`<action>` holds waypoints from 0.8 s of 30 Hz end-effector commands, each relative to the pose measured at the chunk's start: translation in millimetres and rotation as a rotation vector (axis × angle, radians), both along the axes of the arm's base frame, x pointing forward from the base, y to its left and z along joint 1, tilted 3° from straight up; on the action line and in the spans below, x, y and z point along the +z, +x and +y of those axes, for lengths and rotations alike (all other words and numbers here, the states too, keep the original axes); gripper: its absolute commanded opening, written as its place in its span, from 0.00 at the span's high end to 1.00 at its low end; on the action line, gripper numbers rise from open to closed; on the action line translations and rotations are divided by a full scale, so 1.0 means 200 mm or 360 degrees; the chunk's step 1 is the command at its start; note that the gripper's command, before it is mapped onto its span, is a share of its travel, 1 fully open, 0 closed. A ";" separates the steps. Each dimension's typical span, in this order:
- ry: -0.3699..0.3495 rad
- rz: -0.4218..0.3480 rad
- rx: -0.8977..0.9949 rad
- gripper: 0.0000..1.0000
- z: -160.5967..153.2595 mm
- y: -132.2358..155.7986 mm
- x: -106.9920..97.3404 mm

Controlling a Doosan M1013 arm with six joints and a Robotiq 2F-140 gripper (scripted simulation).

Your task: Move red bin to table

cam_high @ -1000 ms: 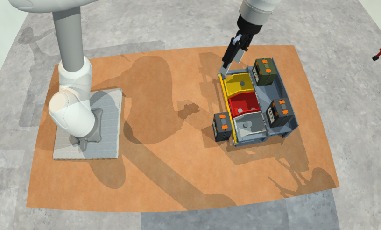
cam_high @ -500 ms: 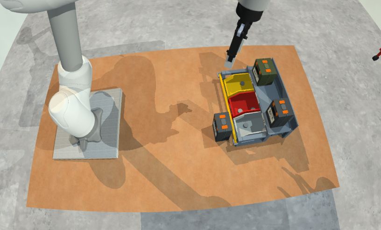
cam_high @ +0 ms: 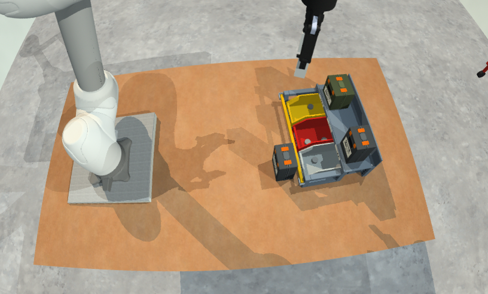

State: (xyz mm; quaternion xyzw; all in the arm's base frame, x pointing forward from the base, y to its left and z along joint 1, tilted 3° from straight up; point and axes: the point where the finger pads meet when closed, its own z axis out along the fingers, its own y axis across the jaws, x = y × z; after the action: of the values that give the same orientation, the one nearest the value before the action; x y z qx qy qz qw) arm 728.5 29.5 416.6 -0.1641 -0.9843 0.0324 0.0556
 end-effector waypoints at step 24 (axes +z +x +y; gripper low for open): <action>0.0088 -0.0087 0.0419 0.43 -0.01 0.02 0.31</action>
State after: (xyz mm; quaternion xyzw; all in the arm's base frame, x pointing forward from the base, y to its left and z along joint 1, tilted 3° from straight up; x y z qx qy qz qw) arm 731.7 27.1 467.8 -0.0360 -0.9989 0.0085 0.0293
